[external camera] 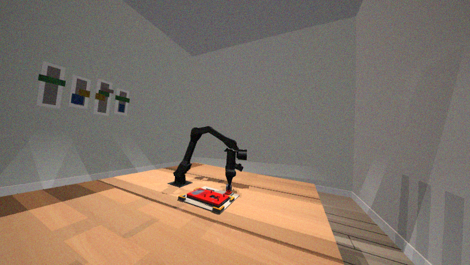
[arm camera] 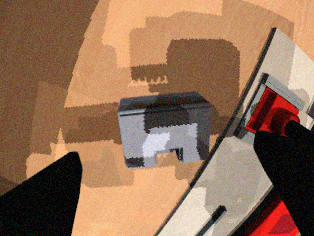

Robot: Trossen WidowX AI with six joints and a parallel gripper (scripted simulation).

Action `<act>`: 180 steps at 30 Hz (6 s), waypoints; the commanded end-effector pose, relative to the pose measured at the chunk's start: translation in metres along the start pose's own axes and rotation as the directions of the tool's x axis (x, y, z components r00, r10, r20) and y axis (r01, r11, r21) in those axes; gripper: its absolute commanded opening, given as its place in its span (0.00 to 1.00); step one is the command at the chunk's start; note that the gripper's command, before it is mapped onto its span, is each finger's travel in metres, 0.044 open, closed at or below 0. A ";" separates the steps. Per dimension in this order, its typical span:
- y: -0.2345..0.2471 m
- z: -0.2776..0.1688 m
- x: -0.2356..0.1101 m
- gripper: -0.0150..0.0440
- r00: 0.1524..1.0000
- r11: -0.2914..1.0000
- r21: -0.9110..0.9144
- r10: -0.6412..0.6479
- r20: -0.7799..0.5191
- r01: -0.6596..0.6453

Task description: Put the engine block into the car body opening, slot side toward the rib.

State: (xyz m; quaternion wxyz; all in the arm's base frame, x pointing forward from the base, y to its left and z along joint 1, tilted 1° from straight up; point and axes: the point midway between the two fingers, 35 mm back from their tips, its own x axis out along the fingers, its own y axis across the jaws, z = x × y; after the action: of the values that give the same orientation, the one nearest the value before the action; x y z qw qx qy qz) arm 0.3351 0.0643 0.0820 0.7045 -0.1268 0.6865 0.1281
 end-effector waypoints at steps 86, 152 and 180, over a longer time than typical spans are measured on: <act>0.023 0.023 -0.076 0.25 1.000 1.000 -0.003 0.005 -0.001 -0.005; 0.020 -0.011 -0.006 0.25 0.541 1.000 -0.003 0.005 0.841 -0.005; 0.021 -0.012 0.049 0.25 0.542 1.000 -0.003 0.005 0.840 -0.005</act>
State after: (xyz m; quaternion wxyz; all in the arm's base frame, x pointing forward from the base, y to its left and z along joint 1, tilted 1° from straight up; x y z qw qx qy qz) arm 0.3191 0.0796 0.0395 0.9483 -0.0496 0.2603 0.1749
